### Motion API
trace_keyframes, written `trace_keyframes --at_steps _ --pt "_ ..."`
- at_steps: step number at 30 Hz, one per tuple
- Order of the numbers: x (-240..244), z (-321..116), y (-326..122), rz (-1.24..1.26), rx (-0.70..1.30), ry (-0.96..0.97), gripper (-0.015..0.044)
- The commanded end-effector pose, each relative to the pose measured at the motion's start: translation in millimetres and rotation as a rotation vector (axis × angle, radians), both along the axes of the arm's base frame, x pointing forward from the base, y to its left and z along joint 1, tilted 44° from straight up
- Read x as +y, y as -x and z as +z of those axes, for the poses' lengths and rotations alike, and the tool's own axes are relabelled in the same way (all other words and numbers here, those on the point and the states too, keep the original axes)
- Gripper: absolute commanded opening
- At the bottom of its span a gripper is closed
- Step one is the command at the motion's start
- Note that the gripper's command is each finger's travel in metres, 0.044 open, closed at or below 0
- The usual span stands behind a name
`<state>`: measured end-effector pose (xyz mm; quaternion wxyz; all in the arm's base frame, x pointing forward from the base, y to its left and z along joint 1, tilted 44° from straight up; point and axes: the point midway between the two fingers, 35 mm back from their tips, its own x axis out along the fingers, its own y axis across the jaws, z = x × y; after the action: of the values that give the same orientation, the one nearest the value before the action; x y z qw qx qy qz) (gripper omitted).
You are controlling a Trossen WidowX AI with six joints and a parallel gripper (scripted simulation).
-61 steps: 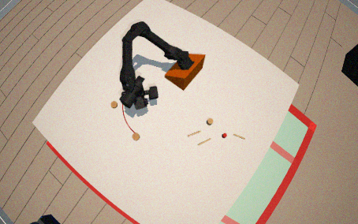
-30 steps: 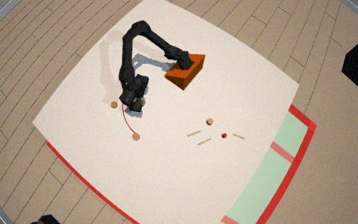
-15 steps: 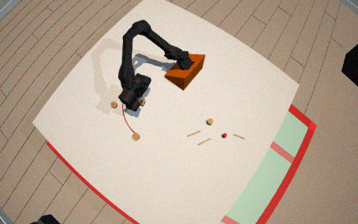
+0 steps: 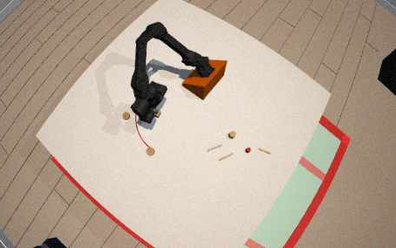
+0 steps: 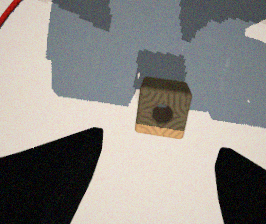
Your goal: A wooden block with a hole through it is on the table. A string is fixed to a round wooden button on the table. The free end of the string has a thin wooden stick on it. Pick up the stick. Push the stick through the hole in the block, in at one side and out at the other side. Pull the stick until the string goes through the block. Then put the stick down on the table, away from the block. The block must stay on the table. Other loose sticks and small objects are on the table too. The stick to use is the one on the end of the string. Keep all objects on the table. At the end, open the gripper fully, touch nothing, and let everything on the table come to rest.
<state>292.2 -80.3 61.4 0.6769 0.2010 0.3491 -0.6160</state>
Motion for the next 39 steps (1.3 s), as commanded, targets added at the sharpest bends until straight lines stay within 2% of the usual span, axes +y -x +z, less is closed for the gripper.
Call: trace_keyframes --at_steps 1,39 --pt "-4 -4 0 0.000 0.003 0.002 0.0241" --pt "-41 -41 2 0.000 0.004 0.005 0.0241"
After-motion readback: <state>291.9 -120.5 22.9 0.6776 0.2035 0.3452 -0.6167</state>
